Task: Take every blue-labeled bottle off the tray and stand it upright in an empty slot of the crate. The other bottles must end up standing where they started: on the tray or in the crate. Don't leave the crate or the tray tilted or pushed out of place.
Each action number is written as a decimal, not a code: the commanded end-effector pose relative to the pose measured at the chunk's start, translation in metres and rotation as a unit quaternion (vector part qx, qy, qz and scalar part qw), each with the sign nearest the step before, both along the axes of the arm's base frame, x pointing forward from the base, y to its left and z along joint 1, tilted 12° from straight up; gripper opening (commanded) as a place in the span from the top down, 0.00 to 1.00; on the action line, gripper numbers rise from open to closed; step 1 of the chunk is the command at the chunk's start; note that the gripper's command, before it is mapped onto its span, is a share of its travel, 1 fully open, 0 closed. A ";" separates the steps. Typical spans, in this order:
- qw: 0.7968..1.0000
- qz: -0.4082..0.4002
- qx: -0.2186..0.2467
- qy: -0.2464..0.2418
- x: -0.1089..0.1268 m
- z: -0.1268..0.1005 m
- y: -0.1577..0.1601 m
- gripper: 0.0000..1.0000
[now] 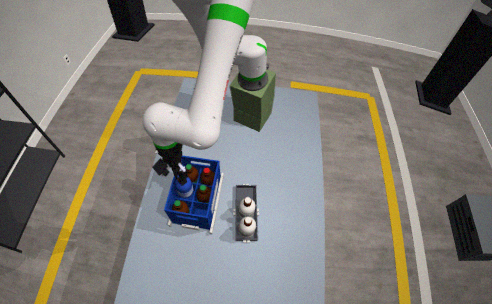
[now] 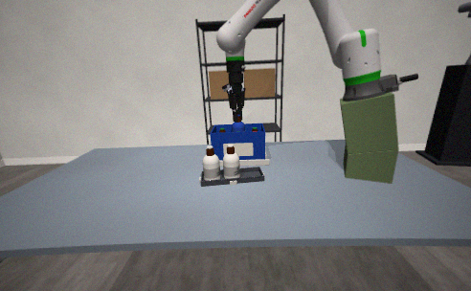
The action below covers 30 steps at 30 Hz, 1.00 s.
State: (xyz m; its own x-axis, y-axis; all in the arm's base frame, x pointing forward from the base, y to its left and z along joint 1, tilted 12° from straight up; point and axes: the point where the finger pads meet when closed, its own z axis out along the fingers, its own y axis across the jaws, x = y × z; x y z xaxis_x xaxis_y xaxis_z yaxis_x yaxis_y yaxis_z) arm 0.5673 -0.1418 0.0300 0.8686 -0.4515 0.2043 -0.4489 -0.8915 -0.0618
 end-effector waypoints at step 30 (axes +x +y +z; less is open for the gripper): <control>1.000 0.000 0.000 -0.001 0.007 -0.027 -0.001 0.90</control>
